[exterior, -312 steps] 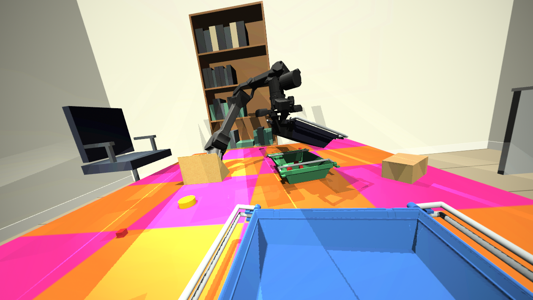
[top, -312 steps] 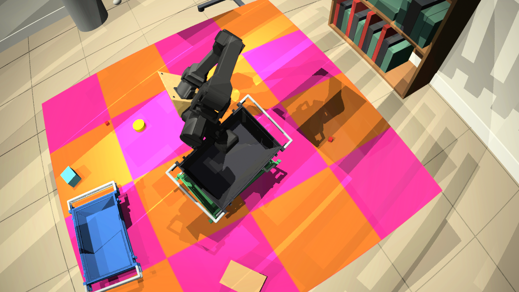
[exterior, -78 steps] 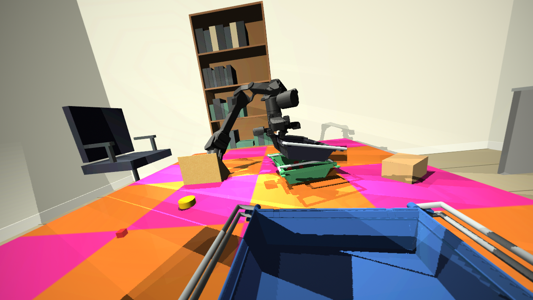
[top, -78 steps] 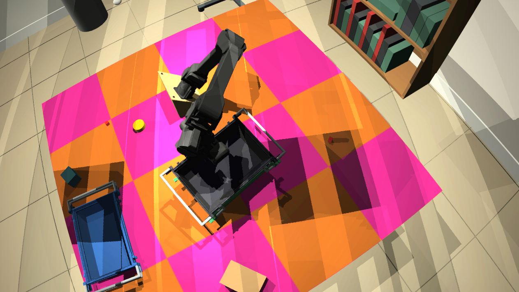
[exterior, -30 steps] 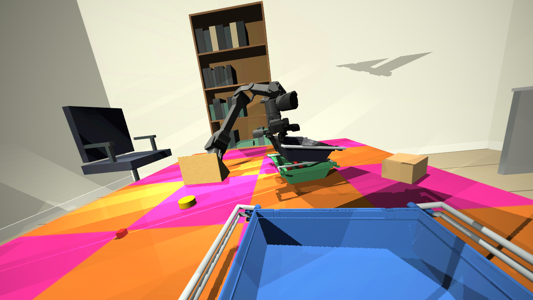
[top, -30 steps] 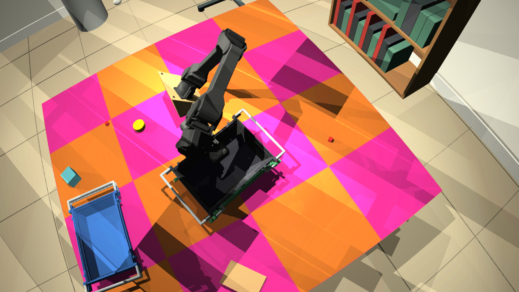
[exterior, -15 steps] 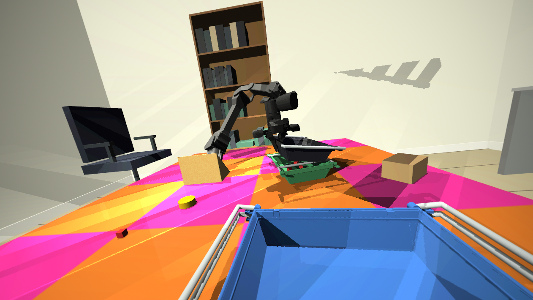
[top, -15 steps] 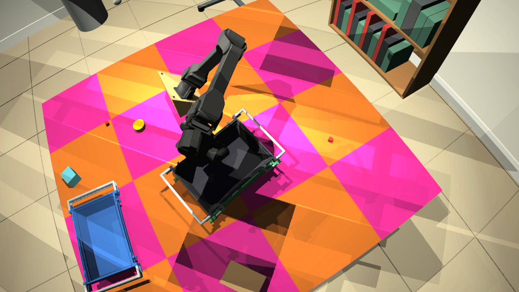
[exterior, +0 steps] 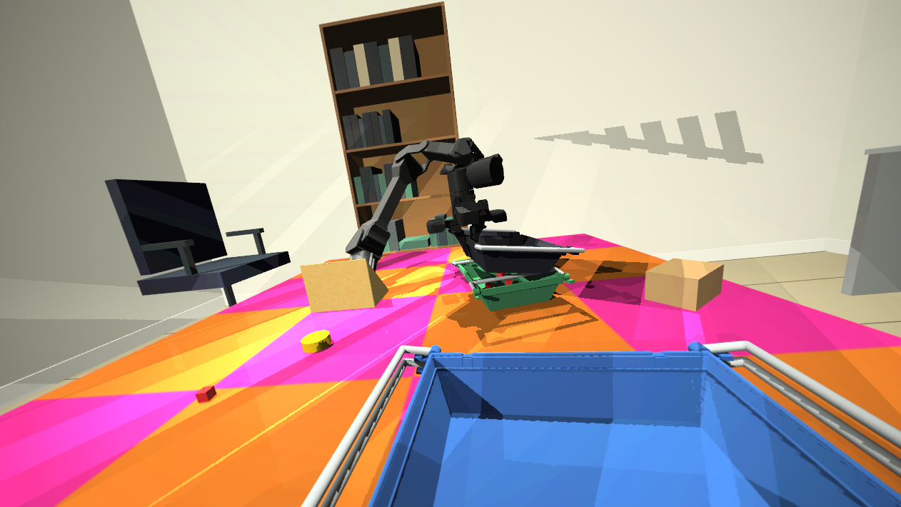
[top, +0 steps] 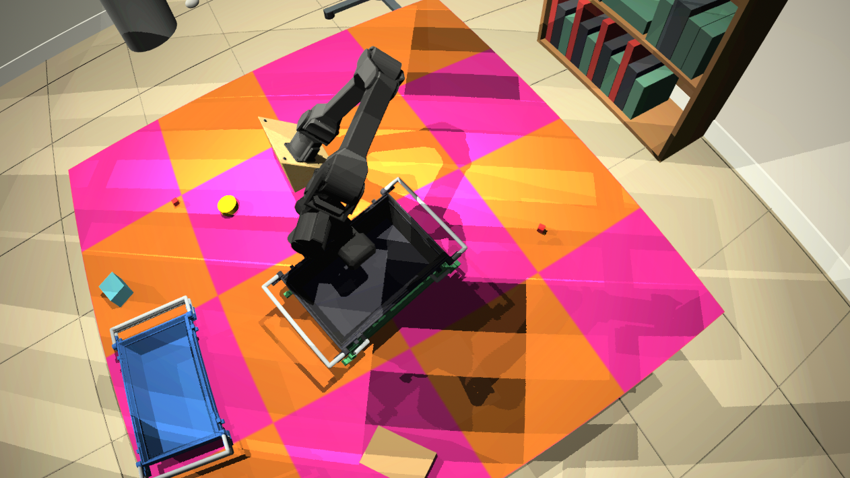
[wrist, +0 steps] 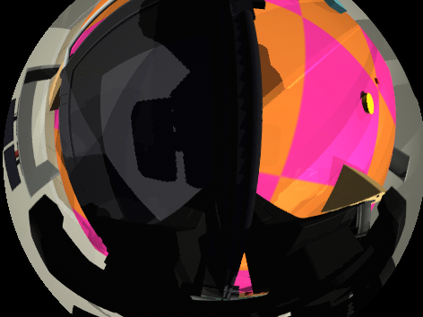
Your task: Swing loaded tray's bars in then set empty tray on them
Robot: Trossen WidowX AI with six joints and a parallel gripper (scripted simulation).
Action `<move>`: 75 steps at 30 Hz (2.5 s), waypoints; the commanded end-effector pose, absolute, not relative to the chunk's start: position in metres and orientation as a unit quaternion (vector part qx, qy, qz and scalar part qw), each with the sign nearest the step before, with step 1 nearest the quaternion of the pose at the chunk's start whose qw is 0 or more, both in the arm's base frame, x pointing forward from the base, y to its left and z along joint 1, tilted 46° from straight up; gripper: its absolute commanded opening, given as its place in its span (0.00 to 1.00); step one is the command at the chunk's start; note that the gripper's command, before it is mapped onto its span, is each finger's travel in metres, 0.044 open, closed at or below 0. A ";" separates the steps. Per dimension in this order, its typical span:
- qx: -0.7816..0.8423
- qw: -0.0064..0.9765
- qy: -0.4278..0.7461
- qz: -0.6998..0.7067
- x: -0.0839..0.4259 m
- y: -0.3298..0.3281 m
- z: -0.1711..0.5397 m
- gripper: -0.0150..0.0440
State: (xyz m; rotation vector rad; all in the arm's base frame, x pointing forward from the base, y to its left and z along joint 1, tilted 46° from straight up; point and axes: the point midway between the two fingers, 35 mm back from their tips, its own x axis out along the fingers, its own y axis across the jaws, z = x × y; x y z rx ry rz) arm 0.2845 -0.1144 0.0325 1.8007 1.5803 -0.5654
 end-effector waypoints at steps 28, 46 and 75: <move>0.681 0.330 0.617 -0.218 0.281 -0.100 0.025 0.25; 0.681 0.330 0.617 -0.218 0.281 -0.100 0.025 0.25; 0.681 0.330 0.617 -0.218 0.281 -0.100 0.025 0.25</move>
